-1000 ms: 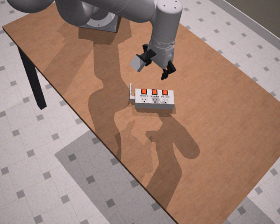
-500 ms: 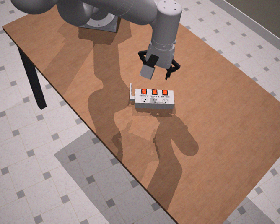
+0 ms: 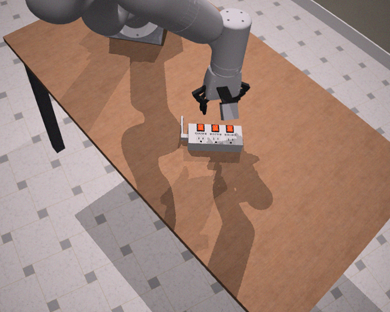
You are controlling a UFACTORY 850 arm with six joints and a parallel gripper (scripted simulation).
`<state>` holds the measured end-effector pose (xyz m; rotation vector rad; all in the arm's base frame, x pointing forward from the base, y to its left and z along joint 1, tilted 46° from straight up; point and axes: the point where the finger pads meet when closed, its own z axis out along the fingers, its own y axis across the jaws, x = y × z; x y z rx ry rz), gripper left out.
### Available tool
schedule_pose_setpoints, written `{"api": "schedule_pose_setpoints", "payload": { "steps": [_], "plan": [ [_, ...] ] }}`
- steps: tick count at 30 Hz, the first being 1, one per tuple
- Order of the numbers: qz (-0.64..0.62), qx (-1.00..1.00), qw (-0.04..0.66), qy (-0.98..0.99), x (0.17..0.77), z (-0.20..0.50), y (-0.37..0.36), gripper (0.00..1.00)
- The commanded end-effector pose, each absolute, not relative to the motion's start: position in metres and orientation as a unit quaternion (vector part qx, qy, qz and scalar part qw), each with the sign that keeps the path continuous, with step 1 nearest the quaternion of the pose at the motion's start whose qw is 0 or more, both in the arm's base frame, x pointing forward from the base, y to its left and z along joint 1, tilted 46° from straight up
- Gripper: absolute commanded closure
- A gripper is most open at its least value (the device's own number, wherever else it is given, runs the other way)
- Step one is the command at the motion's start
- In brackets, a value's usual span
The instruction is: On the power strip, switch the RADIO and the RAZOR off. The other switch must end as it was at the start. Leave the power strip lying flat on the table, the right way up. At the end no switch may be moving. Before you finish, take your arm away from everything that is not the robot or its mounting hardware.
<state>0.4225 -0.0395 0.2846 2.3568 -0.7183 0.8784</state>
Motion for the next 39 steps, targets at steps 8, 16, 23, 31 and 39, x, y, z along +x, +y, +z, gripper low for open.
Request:
{"api": "schedule_pose_setpoints", "payload": {
  "steps": [8, 16, 23, 31, 39],
  "plan": [
    [0.239, 0.912, 0.334, -0.011, 0.432, 0.271, -0.049, 0.0],
    [0.188, 0.904, 0.364, 0.126, 0.433, 0.268, -0.05, 0.0],
    [0.122, 0.877, 0.383, 0.264, 0.433, 0.268, -0.05, 1.0],
    [0.082, 0.86, 0.385, 0.325, 0.433, 0.268, -0.05, 1.0],
    [0.082, 0.86, 0.385, 0.325, 0.433, 0.268, -0.05, 1.0]
  ]
}}
